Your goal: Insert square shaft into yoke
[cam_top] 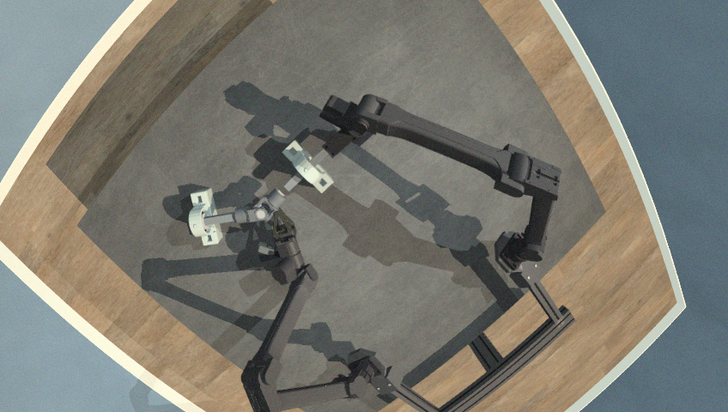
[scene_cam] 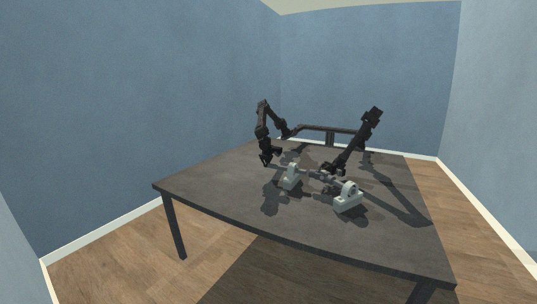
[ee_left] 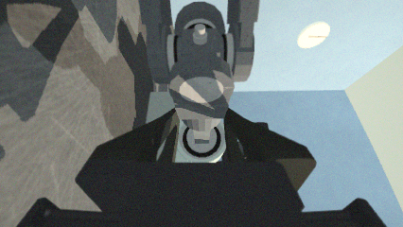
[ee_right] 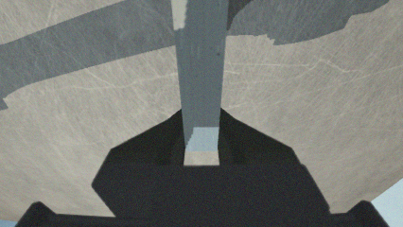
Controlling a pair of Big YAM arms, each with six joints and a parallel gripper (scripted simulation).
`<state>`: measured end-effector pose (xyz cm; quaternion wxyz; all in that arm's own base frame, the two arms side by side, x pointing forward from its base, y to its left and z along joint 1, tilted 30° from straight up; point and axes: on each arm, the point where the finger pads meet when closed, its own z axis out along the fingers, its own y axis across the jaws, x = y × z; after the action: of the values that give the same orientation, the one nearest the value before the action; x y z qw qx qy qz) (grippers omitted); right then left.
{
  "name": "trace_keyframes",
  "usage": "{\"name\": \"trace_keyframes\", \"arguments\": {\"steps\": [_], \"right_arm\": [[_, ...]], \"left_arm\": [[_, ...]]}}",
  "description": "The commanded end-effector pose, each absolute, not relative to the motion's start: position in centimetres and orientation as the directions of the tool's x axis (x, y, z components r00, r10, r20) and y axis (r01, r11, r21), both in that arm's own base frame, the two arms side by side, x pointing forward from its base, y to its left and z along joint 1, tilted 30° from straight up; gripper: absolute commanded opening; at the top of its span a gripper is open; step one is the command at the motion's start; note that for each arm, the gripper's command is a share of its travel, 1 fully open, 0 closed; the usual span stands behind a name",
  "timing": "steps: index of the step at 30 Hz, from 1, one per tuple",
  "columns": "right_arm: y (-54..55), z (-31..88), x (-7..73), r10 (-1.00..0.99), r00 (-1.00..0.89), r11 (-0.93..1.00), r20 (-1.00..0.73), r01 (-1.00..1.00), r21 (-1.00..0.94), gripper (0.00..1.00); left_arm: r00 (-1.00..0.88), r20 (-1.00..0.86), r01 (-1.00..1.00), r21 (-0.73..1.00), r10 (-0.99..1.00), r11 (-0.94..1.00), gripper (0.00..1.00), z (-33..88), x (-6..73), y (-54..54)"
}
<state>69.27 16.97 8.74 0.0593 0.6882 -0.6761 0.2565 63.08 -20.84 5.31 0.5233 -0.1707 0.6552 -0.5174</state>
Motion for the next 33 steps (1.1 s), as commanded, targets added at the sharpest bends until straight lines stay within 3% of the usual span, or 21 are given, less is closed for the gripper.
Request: {"name": "trace_keyframes", "arguments": {"steps": [1, 33], "right_arm": [[22.2, 7.2, 70.1, -0.912, -0.047, -0.084, 0.407, -0.951, -0.299, 0.18], [19.4, 10.8, 69.9, -0.917, -0.042, -0.097, 0.396, -0.940, -0.326, 0.18]], "left_arm": [[-0.398, -0.486, 0.338, -0.866, -0.778, 0.368, 0.34, 6.5, 63.1, -21.7], [-0.398, -0.486, 0.338, -0.866, -0.778, 0.368, 0.34, 6.5, 63.1, -21.7]]}}
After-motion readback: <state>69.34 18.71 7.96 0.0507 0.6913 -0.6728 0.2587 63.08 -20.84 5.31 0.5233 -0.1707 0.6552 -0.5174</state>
